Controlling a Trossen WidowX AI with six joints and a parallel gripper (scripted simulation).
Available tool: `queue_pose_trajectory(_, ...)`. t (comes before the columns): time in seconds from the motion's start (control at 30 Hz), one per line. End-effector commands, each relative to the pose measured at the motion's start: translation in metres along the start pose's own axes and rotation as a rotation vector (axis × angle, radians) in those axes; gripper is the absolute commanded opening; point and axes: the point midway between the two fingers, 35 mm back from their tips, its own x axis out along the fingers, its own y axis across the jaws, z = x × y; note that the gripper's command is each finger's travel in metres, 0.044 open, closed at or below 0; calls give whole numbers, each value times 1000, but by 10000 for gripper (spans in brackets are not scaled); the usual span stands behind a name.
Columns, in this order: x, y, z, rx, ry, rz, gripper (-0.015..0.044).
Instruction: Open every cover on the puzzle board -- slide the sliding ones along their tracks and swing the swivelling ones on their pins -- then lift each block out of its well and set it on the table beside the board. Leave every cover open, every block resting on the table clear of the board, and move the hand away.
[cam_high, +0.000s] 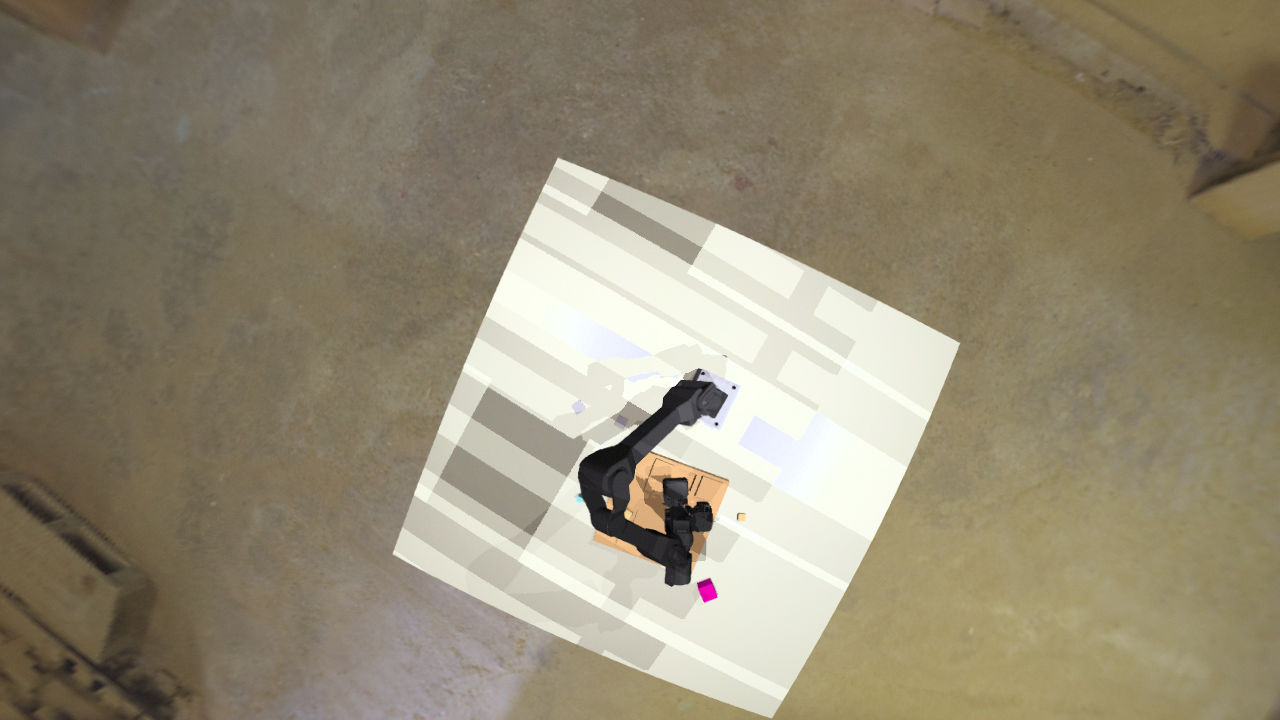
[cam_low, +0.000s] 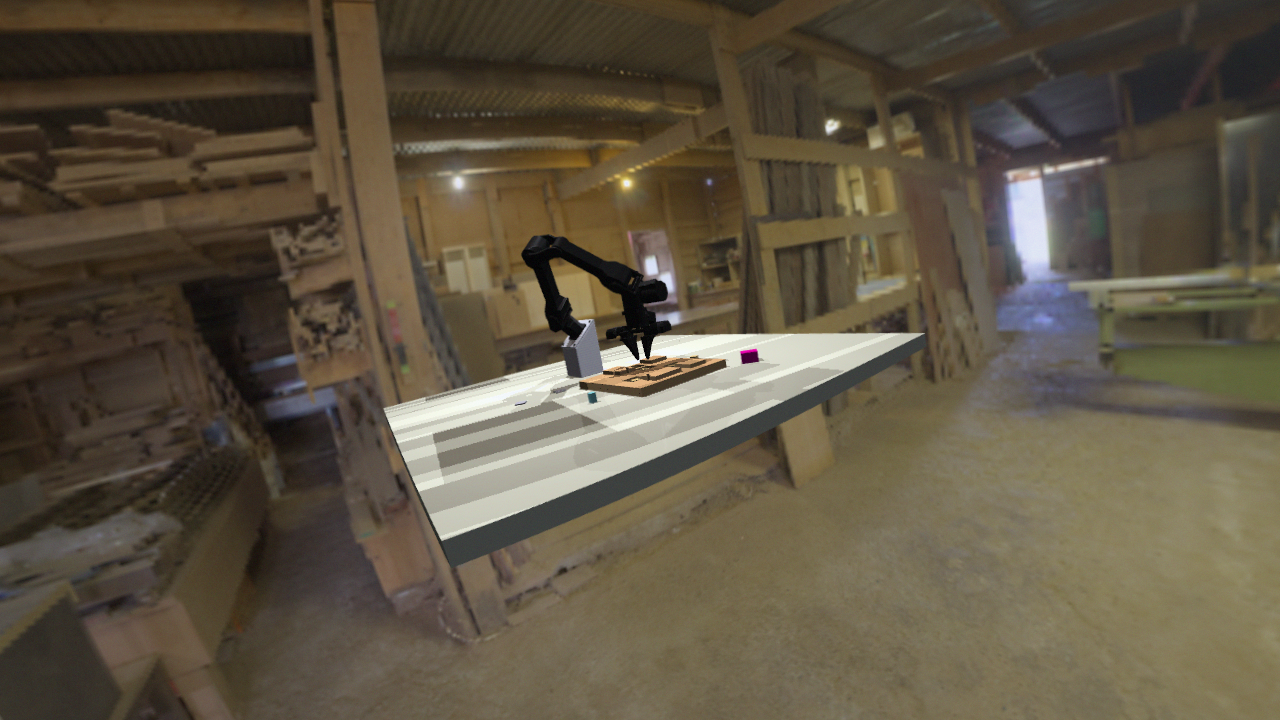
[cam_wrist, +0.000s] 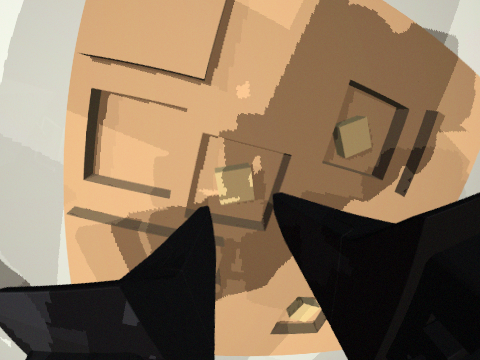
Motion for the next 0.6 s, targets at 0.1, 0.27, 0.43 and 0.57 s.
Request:
queue_pose_trajectory(0.1,2,0,-1,6,4,-1,144)
queue_pose_trajectory(0.27,6,0,-1,5,4,-1,144)
queue_pose_trajectory(0.43,11,0,-1,5,4,-1,144)
queue_pose_trajectory(0.57,15,0,-1,5,5,-1,144)
